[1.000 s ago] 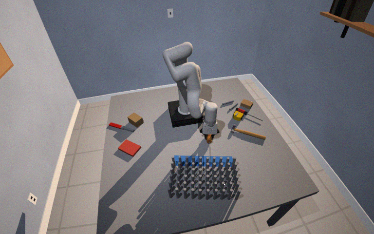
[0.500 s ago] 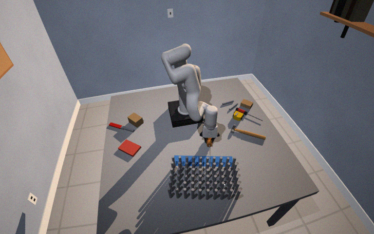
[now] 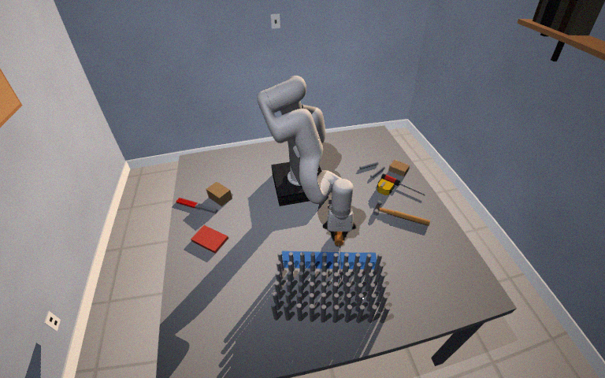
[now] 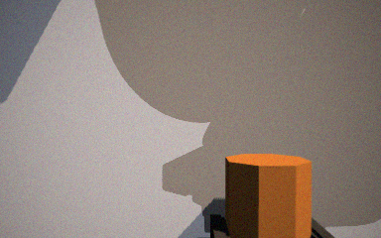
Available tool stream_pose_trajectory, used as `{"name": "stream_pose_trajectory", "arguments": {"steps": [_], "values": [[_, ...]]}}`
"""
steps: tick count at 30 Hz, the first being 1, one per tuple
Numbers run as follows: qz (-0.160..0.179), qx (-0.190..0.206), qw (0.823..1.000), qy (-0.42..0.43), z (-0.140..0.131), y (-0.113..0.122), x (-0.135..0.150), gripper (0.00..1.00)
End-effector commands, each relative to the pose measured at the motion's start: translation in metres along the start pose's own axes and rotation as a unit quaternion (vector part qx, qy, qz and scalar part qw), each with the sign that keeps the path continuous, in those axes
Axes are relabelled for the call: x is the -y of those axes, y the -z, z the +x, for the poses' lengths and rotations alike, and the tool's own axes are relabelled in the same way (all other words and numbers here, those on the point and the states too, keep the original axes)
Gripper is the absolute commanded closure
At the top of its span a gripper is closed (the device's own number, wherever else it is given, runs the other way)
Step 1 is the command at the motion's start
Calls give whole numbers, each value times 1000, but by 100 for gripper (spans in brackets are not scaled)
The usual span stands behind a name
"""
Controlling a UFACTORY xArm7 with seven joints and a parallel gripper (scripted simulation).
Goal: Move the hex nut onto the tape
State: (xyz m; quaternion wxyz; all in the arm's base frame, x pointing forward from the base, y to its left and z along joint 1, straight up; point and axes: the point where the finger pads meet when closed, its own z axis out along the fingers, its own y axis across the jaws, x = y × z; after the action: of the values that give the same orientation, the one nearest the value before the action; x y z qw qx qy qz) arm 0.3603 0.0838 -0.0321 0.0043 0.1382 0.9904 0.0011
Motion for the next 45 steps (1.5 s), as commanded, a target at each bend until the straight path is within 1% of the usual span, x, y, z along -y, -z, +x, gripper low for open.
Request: {"name": "stream_pose_trajectory", "arguments": {"steps": [1, 4, 6, 13, 20, 45], "values": [[0, 1, 1000, 0, -12, 0, -1, 100], [0, 1, 1000, 0, -21, 0, -1, 100], [0, 1, 1000, 0, -21, 0, -1, 100], [0, 1, 1000, 0, -40, 0, -1, 100], [0, 1, 1000, 0, -51, 0, -1, 100], [0, 1, 1000, 0, -58, 0, -1, 100]]}}
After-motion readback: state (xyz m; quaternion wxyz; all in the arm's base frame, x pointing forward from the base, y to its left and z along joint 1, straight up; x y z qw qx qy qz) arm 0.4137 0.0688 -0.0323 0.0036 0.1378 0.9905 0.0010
